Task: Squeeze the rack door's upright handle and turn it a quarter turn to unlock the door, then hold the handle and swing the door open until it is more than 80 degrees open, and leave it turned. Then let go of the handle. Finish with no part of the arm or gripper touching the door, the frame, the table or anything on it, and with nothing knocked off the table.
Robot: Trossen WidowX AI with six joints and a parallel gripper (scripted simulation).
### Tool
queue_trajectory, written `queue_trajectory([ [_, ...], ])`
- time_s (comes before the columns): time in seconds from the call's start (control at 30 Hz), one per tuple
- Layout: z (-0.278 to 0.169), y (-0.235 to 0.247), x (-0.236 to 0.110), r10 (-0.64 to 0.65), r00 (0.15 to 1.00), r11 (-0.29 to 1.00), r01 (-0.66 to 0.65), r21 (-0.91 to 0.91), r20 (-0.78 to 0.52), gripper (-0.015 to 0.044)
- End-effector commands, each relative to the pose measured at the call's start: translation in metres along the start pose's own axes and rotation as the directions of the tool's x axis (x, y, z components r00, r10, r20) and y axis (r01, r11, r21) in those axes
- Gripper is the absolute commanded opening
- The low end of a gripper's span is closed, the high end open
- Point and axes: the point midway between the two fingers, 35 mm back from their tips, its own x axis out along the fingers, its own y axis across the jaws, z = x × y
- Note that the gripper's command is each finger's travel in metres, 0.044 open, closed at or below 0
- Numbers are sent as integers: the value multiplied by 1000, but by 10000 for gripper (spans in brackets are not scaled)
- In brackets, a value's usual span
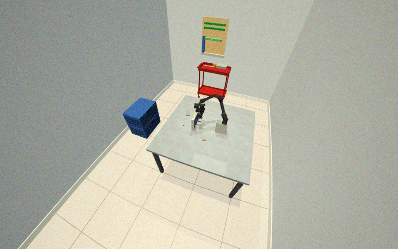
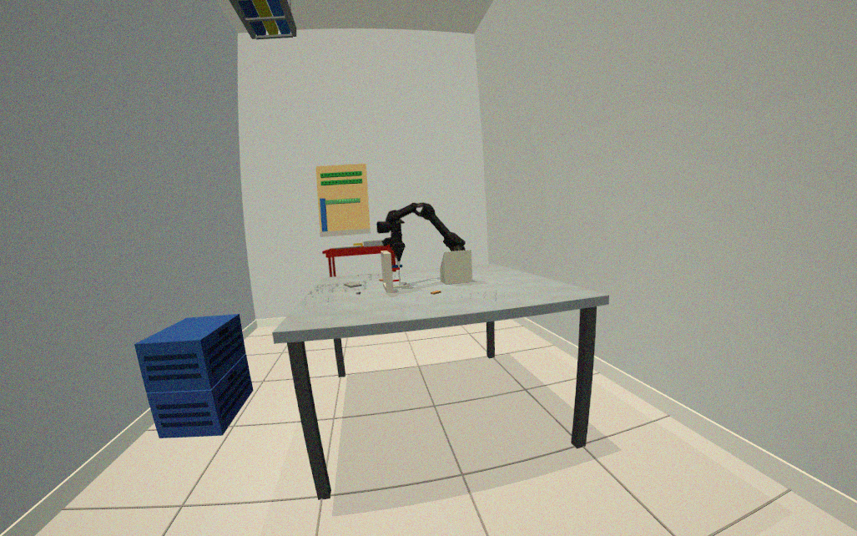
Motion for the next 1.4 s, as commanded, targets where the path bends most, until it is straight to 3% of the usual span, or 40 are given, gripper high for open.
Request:
queue_trajectory([
  [0.0, -1, -1, 5, -6, 1000, 1000, 6, -2, 2, 287],
  [0.23, -1, -1, 5, -6, 1000, 1000, 6, -2, 2, 103],
  [0.67, -1, -1, 5, -6, 1000, 1000, 6, -2, 2, 17],
  [0.83, -1, -1, 5, -6, 1000, 1000, 6, 30, 2, 15],
  [1.03, -1, -1, 5, -6, 1000, 950, 5, 312, 2, 15],
  [1.37, -1, -1, 5, -6, 1000, 690, 3, 724, 1, 15],
])
